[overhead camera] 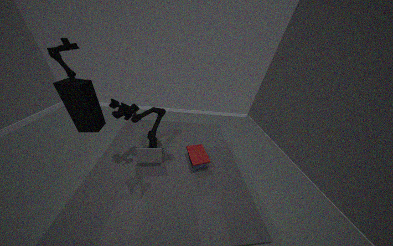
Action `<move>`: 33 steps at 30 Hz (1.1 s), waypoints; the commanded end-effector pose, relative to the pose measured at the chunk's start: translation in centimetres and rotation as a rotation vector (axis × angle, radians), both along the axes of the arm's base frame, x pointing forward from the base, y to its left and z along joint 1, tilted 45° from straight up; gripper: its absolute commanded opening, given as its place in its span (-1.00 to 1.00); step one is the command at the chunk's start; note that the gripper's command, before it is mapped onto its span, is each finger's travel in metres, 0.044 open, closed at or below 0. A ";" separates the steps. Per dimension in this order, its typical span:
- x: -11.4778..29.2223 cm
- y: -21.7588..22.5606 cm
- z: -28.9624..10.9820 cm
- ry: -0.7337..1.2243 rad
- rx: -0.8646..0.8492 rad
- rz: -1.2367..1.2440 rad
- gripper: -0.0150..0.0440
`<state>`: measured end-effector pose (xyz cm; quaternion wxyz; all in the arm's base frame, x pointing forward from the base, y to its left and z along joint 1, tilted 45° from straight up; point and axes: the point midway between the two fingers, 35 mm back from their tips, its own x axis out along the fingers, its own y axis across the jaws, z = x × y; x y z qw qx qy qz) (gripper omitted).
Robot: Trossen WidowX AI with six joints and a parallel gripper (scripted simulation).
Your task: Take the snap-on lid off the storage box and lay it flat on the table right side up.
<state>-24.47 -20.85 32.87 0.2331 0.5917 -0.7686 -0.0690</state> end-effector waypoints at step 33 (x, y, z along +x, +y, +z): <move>23.4 -15.8 -16.6 -2.561 0.836 0.461 0.31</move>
